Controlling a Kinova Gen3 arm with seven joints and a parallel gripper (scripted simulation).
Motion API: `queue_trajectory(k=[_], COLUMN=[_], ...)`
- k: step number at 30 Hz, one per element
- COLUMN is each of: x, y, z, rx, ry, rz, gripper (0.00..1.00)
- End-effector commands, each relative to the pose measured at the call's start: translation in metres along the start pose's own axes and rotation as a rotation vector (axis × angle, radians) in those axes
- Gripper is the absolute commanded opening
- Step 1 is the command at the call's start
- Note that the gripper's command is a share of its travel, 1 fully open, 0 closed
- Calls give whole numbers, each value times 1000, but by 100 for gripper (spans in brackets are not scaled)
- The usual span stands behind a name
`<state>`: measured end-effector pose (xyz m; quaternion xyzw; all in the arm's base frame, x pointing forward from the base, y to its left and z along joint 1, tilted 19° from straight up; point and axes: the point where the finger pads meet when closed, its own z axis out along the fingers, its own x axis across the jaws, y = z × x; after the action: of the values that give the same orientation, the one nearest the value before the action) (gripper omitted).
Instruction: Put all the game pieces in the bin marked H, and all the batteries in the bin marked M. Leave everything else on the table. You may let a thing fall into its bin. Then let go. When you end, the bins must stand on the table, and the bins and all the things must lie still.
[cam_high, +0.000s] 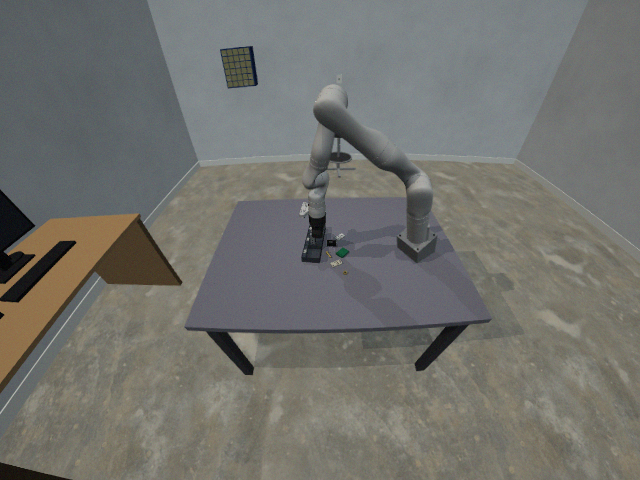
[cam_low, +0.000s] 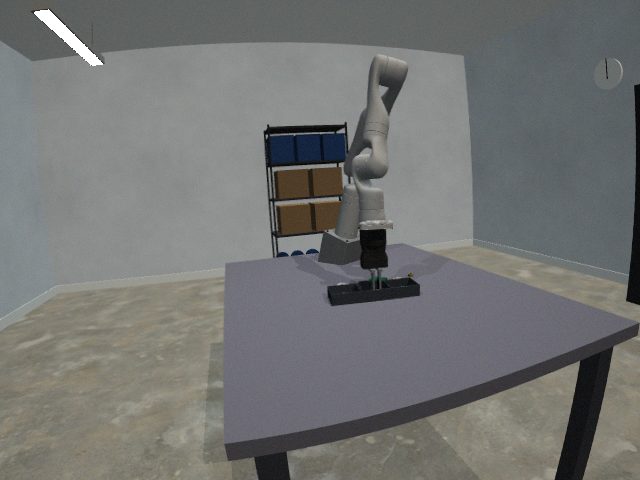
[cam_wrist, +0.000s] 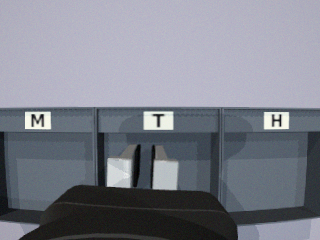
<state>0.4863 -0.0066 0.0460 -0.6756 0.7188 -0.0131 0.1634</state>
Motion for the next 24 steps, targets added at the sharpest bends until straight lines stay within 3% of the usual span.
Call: queue_trajectory(k=[1, 24], x=[0, 0], y=[-1, -1], z=[-1, -7], rx=[2, 2], ry=[0, 0], rz=[0, 0], gripper=[31, 31])
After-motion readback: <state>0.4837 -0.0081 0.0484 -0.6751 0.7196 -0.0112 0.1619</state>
